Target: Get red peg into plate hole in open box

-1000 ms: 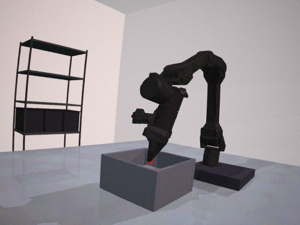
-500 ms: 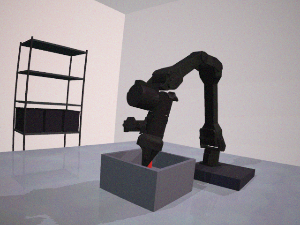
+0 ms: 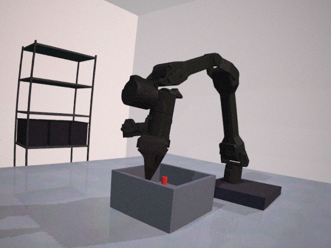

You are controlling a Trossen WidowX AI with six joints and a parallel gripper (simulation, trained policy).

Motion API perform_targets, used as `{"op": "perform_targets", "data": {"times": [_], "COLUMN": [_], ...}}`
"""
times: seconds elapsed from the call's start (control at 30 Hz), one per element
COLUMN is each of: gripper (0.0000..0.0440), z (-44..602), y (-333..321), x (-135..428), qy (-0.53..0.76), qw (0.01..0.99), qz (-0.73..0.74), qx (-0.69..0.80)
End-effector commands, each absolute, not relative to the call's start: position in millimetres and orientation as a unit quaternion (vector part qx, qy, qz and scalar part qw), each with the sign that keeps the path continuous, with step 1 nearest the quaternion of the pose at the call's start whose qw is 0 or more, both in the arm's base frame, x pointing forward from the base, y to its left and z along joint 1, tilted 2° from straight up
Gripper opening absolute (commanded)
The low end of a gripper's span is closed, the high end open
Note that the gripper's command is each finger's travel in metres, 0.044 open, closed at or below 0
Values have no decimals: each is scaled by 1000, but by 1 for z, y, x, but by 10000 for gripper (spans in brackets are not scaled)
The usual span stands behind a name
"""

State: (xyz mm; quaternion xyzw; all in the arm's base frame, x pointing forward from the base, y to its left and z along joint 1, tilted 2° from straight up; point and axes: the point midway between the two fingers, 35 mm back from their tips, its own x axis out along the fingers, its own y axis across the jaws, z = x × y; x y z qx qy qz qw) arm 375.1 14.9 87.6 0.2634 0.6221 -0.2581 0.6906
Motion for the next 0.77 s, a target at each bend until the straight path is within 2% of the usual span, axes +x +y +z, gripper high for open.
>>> {"op": "perform_targets", "data": {"times": [0.0, 0.43, 0.73], "gripper": [440, 440, 440], "z": [94, 119, 120], "y": [20, 44, 46], "x": [385, 427, 429], "qy": [625, 610, 608], "qw": [688, 708, 709], "qz": [-245, -188, -184], "qx": [277, 303, 305]}}
